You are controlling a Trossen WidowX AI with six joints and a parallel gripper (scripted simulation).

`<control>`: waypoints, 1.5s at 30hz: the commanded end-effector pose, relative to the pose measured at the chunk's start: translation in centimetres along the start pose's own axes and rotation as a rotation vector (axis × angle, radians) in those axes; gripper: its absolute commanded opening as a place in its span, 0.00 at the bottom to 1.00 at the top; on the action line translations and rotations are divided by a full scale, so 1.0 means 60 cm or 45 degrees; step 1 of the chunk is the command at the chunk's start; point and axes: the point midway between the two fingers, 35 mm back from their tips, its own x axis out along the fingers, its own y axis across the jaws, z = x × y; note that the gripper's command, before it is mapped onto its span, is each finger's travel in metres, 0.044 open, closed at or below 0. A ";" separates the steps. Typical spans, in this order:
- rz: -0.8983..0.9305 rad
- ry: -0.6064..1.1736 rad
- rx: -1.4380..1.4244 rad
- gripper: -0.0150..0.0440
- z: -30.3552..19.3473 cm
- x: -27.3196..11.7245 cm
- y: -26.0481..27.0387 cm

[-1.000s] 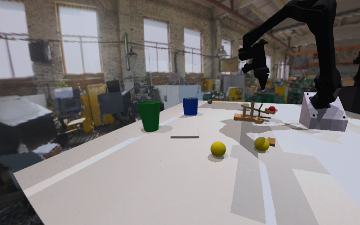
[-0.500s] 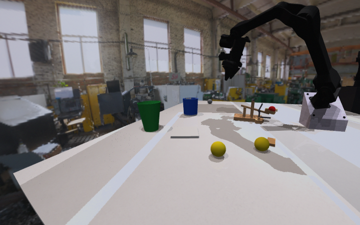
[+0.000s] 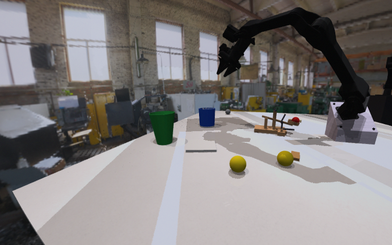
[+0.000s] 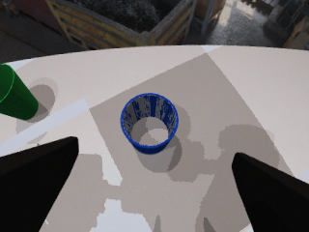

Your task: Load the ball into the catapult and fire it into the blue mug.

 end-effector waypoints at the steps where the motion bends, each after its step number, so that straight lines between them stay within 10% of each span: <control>1: 0.017 -0.008 0.014 1.00 0.005 0.003 0.001; 17: 0.018 -0.003 0.008 1.00 -0.011 -0.007 0.002; 34: 0.018 -0.003 0.008 0.25 -0.011 -0.007 0.002; 45: -0.013 0.022 -0.064 0.25 -0.027 -0.004 0.013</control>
